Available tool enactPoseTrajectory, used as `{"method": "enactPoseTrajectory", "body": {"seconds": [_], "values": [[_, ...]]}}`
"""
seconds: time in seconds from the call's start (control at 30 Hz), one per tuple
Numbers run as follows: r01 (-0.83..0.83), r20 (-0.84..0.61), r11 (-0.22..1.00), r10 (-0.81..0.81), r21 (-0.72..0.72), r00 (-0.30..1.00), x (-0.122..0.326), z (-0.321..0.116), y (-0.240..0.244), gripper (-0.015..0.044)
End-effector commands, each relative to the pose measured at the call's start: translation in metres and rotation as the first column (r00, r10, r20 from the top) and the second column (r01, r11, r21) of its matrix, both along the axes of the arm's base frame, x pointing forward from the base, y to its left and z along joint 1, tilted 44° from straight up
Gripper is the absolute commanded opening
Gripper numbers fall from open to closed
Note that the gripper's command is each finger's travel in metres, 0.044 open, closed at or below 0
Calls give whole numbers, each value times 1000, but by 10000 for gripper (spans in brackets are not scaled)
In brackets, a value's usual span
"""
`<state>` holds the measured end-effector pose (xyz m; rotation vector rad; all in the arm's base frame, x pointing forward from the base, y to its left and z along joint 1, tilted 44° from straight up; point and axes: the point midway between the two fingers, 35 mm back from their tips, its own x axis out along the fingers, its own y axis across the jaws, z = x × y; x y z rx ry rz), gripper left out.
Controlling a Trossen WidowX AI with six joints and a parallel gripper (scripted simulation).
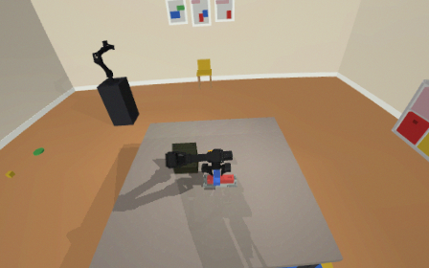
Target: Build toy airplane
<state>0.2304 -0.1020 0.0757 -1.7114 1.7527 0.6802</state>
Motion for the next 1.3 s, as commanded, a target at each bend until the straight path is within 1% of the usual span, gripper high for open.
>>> {"method": "enactPoseTrajectory", "body": {"seconds": [0.0,0.07,0.1,0.4,0.47,0.57,0.63,0.9,0.93,1.0,1.07,1.17,1.27], "values": [[0,1,1000,0,0,1000,0,0,0,373],[0,1,1000,0,0,1000,0,0,0,425],[0,1,1000,0,0,1000,0,0,0,440],[0,1,1000,0,1,1000,1,1,2,440],[-2,-1,1000,2,5,1000,3,13,15,440],[-3,-7,1000,3,4,1000,3,44,46,440],[-3,-9,1000,3,-1,1000,1,58,58,440],[9,3,1000,-9,-2,1000,2,59,60,440],[45,37,999,-45,-1,998,2,59,60,440],[174,163,985,-174,12,971,2,59,60,440],[309,295,950,-309,46,904,2,58,59,440],[488,469,863,-486,129,737,3,57,59,440],[622,601,743,-621,246,504,3,57,58,440]]}}
